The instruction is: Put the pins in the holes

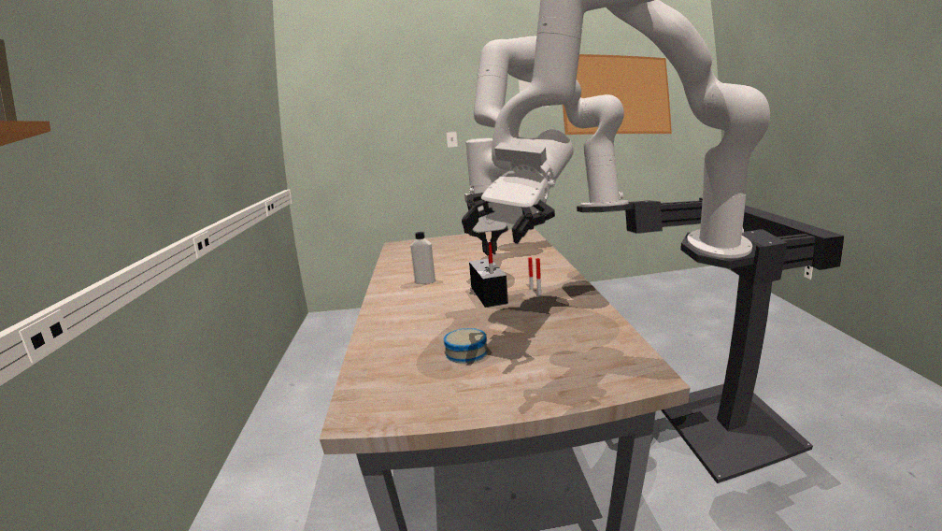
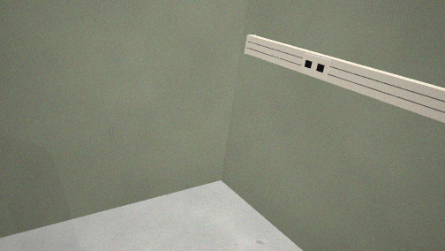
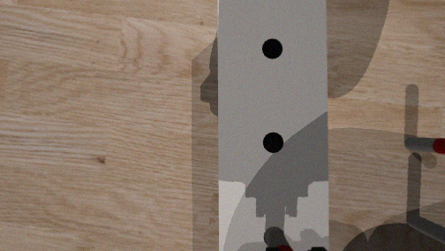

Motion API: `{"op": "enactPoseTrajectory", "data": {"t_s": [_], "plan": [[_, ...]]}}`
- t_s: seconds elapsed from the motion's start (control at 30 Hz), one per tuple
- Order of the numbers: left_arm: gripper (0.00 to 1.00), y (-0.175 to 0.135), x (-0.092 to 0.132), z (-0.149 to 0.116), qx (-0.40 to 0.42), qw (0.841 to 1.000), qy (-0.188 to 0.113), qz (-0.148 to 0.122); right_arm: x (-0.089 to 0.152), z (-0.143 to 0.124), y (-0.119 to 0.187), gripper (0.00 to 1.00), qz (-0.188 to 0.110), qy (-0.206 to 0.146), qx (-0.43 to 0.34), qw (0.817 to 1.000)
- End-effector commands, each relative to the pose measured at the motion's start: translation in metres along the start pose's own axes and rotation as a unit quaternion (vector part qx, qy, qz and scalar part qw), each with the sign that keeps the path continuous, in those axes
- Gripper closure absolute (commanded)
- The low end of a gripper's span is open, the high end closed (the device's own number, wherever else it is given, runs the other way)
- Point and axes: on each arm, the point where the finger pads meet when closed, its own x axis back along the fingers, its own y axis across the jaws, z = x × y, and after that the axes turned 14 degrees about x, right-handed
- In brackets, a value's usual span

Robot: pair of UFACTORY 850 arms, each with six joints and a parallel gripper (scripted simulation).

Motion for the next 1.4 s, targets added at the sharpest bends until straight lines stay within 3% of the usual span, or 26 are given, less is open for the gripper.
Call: {"op": "enactPoseTrajectory", "data": {"t_s": [0.0, 1.37], "plan": [[0.0, 0.0008, -0.0001, 0.0009, 0.001, 1.0, 0.001, 0.0, 0.0009, -0.0003, -0.0008, 1.0, 0.001, 0.0, 0.0, 1.0], [0.0, 0.0008, -0.0001, 0.0009, 0.001, 1.0, 0.001, 0.0, -0.003, 0.0001, -0.0022, 1.0, 0.0, 0.0, 0.0, 1.0]]}}
